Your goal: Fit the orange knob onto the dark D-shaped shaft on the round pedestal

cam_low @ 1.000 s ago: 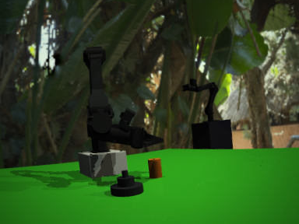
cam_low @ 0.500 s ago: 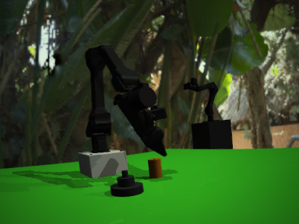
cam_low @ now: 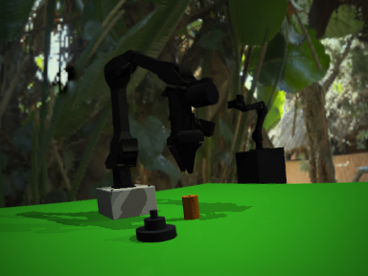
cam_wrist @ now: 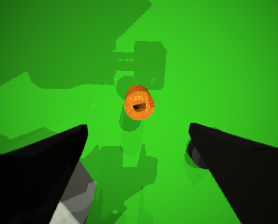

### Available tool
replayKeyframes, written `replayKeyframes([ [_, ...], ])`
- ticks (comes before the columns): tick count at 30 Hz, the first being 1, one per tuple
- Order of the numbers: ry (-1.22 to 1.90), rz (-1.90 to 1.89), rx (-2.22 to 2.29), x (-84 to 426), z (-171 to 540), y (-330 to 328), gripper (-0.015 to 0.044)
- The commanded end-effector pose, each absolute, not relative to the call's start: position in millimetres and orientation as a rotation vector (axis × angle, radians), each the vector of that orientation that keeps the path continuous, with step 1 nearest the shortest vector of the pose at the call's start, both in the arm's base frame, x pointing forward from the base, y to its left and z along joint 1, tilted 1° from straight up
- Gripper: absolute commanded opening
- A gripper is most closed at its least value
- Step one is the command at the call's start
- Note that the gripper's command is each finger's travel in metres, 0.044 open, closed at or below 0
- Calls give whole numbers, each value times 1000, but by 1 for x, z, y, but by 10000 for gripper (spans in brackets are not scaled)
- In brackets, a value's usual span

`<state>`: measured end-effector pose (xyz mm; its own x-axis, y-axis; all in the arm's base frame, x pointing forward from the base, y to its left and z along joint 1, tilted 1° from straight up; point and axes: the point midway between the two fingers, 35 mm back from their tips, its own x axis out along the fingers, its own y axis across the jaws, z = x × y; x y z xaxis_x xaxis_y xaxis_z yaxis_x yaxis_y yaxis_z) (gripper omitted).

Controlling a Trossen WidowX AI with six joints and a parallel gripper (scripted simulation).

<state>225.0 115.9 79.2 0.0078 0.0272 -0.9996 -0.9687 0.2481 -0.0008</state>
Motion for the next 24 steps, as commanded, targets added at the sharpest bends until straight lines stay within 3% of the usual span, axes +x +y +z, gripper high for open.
replayKeyframes([
  [1, 1295, 1005, -1005, 228, 84, 116, 440],
  [15, 1548, 65, -38, 225, 79, 116, 440],
  [24, 1549, 19, 10, 225, 79, 116, 440],
])
